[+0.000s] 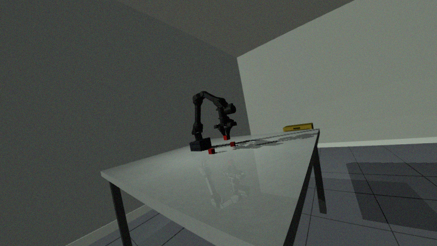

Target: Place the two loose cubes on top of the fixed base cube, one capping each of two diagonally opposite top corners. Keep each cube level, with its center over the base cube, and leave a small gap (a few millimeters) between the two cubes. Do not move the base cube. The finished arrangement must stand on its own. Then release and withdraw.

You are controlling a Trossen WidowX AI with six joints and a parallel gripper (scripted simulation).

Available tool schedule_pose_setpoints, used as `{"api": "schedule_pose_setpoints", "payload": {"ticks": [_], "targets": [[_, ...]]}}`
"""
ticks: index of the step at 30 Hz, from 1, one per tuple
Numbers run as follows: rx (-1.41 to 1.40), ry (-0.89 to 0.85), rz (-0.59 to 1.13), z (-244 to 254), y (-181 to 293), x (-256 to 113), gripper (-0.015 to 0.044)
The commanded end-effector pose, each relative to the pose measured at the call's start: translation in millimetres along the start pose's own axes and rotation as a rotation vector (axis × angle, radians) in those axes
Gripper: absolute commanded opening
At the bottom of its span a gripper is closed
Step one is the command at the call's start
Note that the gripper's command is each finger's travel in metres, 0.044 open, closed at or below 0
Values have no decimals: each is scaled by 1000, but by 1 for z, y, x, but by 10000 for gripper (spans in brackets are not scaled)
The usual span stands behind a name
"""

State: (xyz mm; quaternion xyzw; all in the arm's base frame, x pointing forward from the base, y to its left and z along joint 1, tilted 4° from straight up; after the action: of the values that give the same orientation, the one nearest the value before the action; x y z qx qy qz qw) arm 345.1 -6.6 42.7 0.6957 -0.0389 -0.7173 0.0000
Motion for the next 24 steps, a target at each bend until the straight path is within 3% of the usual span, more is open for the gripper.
{"api": "schedule_pose_setpoints", "payload": {"ticks": [1, 11, 24], "targets": [[3, 3, -7, 0, -1, -12, 105], [23, 3, -7, 3, -2, -32, 105], [401, 1, -10, 8, -25, -24, 105]]}}
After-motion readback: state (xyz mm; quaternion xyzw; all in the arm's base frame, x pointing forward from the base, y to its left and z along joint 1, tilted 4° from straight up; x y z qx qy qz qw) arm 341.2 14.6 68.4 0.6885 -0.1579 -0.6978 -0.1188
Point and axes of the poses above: the point midway between the two fingers, 35 mm back from their tips, its own x axis out along the fingers, its own z axis across the jaws, y = z × x, the point moved 1 cm from there along -x, back along the fingers, and after that the axes turned 2 degrees about -x, right-handed, at the moved point
